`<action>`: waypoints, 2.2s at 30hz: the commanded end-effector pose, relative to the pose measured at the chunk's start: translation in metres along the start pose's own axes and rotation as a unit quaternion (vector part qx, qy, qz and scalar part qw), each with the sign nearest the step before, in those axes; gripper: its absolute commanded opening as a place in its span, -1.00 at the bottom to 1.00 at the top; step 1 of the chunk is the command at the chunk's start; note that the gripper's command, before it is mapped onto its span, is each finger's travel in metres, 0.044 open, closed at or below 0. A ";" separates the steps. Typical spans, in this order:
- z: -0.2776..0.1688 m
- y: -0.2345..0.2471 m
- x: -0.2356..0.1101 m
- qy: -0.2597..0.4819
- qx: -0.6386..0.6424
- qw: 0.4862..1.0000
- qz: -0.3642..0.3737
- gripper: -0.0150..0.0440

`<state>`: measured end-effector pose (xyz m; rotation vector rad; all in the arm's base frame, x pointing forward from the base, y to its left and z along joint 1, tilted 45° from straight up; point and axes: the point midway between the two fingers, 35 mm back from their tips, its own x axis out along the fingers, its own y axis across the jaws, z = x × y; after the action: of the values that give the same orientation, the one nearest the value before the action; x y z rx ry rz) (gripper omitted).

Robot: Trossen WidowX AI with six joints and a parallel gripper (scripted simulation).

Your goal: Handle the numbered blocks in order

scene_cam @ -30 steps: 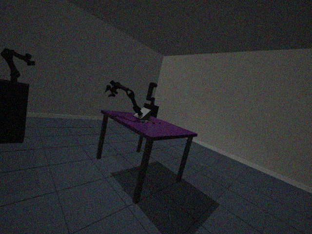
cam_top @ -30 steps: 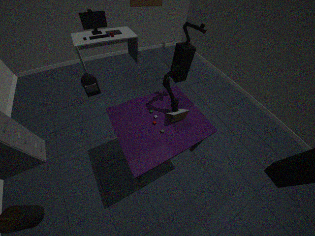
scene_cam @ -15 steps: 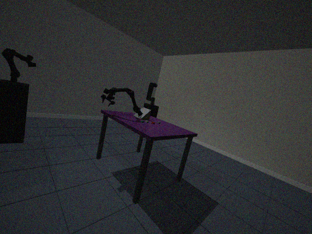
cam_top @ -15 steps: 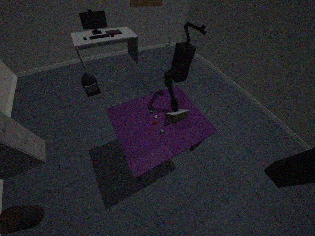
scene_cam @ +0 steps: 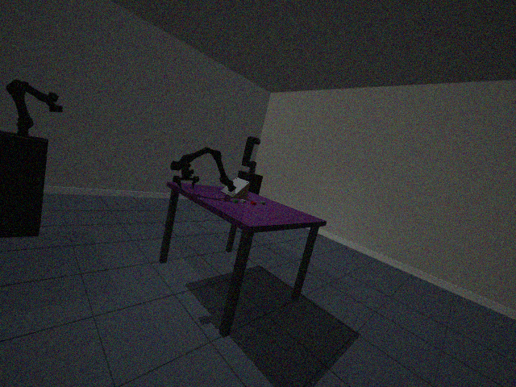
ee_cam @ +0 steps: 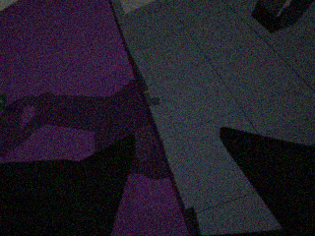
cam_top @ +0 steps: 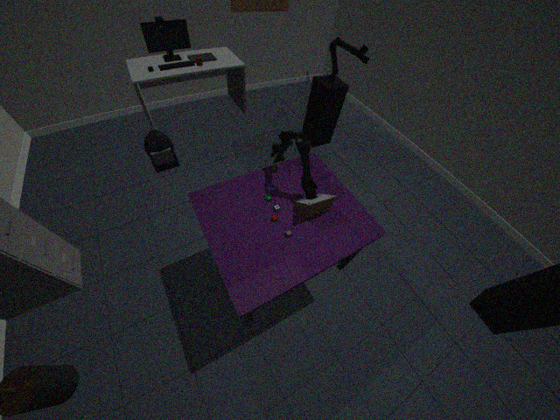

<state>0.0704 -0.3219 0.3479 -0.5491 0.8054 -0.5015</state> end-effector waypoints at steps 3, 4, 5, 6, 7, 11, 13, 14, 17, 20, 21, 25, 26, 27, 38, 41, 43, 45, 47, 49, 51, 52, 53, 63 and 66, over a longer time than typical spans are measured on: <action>0.040 0.054 0.050 0.022 0.047 0.994 0.099 0.86; 0.045 0.063 0.057 0.030 0.053 0.992 0.114 0.86; 0.050 0.074 0.063 0.039 0.060 0.989 0.129 0.86; 0.055 0.084 0.068 0.049 0.067 0.986 0.143 0.86; 0.060 0.094 0.073 0.059 0.073 0.983 0.157 0.86; 0.077 0.138 0.087 0.108 0.085 0.969 0.203 0.86; 0.083 0.160 0.091 0.137 0.088 0.962 0.221 0.86; 0.085 0.170 0.093 0.153 0.089 0.958 0.228 0.86; 0.090 0.201 0.095 0.202 0.085 0.945 0.242 0.86; 0.094 0.231 0.094 0.250 0.073 0.934 0.244 0.86; 0.096 0.240 0.093 0.265 0.068 0.931 0.242 0.86; 0.099 0.274 0.086 0.317 0.038 0.921 0.222 0.86; 0.100 0.281 0.084 0.328 0.029 0.920 0.214 0.86; 0.101 0.289 0.081 0.338 0.020 0.918 0.205 0.86; 0.116 0.352 0.045 0.356 -0.101 0.927 0.054 0.86; 0.123 0.365 0.033 0.330 -0.132 0.935 0.009 0.86; 0.125 0.368 0.030 0.322 -0.138 0.937 -0.002 0.86; 0.125 0.368 0.030 0.322 -0.138 0.937 -0.002 0.86; 0.125 0.368 0.030 0.322 -0.138 0.937 -0.002 0.86; 0.125 0.368 0.030 0.322 -0.138 0.937 -0.002 0.86; 0.125 0.368 0.030 0.322 -0.138 0.937 -0.002 0.86; 0.125 0.368 0.030 0.322 -0.138 0.937 -0.002 0.86; 0.125 0.368 0.030 0.322 -0.138 0.937 -0.002 0.86; 0.125 0.368 0.030 0.322 -0.138 0.937 -0.002 0.86; 0.124 0.370 0.030 0.322 -0.138 0.937 -0.002 0.86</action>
<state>0.2620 -0.0309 0.1716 -0.6503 1.5172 -0.5792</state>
